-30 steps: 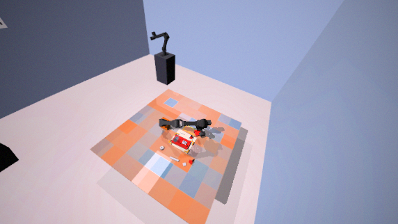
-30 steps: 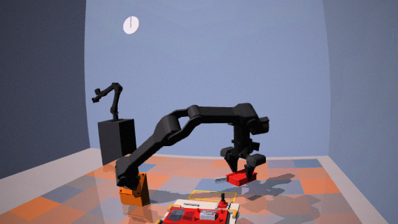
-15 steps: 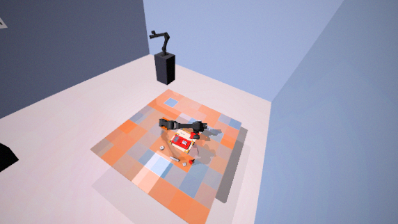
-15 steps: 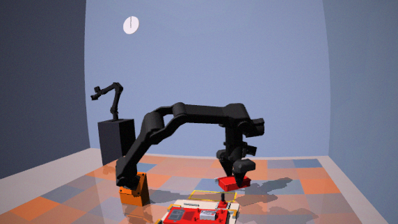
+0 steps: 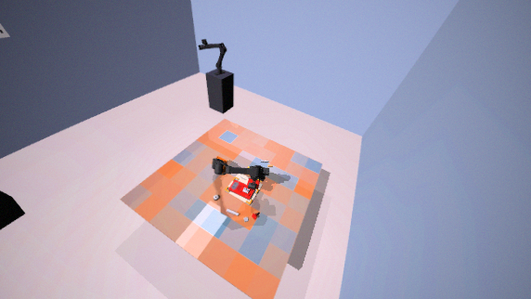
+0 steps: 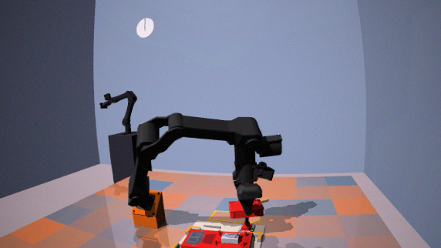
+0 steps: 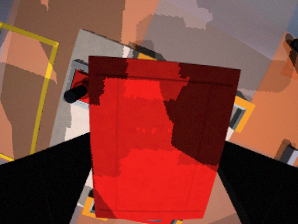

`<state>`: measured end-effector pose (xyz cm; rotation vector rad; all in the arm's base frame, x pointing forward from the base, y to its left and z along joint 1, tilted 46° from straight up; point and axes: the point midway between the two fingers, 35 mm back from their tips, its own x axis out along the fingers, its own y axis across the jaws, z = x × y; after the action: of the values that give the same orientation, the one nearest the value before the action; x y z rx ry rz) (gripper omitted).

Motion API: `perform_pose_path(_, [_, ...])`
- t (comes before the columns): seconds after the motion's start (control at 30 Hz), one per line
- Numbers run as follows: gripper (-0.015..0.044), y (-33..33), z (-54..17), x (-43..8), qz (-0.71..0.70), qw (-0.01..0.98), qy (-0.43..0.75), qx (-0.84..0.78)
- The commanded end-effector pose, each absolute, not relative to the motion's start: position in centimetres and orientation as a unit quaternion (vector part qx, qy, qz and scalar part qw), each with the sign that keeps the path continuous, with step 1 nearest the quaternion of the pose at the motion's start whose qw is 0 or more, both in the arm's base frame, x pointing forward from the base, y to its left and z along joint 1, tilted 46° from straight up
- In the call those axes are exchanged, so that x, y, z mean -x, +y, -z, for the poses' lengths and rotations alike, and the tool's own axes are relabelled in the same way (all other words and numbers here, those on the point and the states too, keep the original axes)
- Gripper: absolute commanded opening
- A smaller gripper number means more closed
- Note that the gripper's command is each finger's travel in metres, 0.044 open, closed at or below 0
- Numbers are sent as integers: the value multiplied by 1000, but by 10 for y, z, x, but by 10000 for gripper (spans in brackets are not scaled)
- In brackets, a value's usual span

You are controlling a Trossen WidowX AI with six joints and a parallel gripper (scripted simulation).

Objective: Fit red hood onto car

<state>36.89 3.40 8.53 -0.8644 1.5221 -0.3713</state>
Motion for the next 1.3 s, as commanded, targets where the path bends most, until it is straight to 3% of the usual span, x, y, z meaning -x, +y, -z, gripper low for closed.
perform_pose_path(0.0, [0, 21, -94, -355, 193, 641, 654, 351])
perform_pose_path(0.3, [0, 0, -106, -330, 242, 664, 639, 304])
perform_pose_path(1.27, [0, -37, -72, -334, 244, 665, 638, 303])
